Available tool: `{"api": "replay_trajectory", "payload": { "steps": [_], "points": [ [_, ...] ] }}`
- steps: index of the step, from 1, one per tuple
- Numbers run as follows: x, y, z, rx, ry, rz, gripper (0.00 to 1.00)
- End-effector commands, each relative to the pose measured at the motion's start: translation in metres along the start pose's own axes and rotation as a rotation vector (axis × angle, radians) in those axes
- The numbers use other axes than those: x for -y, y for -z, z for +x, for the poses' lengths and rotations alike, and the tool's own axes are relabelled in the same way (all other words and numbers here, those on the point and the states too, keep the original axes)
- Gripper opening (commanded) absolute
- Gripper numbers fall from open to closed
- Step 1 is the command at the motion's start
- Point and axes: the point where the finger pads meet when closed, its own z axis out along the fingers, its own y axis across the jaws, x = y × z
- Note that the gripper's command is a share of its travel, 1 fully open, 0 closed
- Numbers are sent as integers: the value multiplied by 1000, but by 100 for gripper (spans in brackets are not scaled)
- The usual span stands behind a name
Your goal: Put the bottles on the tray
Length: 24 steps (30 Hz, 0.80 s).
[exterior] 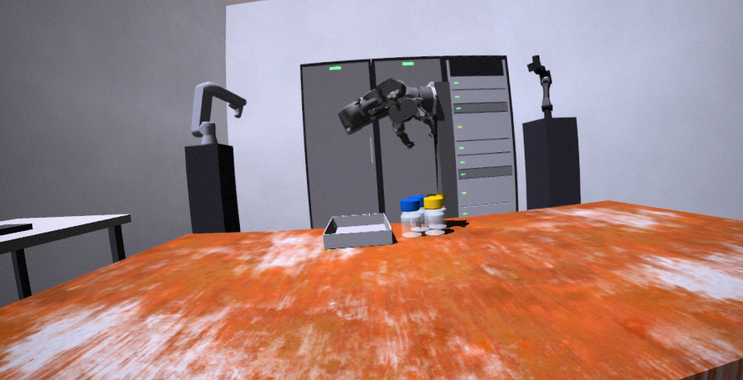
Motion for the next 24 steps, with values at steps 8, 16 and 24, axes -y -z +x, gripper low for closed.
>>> {"api": "replay_trajectory", "payload": {
  "steps": [8,16,24],
  "points": [
    [9,-9,-13,56,-151,86,42],
    [11,-12,-16,69,-189,108,42],
    [22,-17,-29,143,-318,177,42]
  ]
}}
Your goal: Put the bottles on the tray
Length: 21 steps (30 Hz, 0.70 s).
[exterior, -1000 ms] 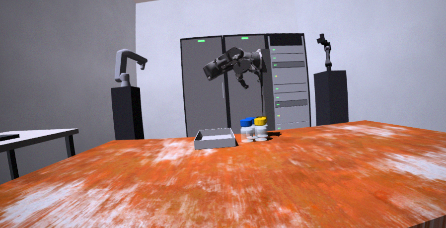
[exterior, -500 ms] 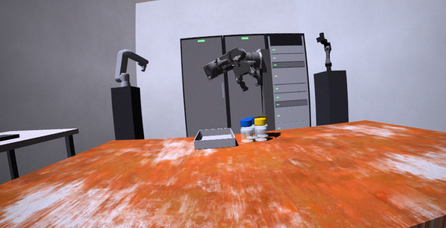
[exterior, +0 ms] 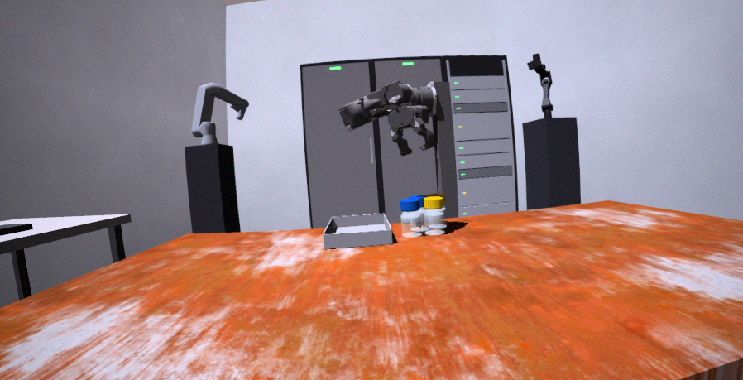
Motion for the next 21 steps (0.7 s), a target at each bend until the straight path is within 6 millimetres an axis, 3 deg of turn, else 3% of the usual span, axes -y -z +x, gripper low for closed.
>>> {"api": "replay_trajectory", "payload": {
  "steps": [1,10,21],
  "points": [
    [2,-2,-4,23,-46,22,42],
    [4,-5,-8,43,-85,44,42],
    [17,-13,-33,184,-272,125,42]
  ]
}}
